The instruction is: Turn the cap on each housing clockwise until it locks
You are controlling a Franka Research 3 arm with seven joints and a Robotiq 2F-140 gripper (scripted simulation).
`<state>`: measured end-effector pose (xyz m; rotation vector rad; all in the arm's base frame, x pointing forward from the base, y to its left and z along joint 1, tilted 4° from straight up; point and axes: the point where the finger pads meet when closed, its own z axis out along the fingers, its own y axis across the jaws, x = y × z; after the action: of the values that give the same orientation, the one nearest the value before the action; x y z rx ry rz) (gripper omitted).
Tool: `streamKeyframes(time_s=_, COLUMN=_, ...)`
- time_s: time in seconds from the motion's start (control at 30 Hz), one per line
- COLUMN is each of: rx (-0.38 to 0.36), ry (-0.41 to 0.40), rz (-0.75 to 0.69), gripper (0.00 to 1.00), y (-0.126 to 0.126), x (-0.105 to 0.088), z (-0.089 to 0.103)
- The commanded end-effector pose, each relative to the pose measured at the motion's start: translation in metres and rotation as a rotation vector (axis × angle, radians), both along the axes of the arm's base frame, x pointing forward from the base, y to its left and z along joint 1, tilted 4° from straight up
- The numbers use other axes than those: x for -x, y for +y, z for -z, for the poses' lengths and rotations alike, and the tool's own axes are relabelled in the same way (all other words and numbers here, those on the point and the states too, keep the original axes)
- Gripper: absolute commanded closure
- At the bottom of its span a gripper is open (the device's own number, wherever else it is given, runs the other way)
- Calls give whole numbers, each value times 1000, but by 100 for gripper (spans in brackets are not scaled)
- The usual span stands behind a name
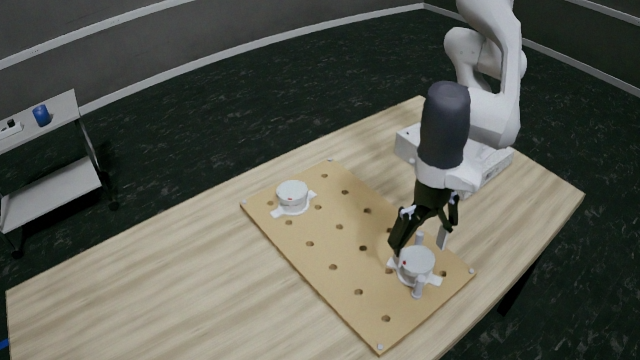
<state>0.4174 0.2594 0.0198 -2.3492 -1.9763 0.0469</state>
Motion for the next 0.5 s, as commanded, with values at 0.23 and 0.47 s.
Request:
streamKeyframes(time_s=0.23, rx=-1, ry=-7, rz=5, gripper=22, y=2, x=-1, z=11)
streamKeyframes(time_s=0.47, rx=-1, ry=-7, rz=5, gripper=22, y=2, x=-1, z=14)
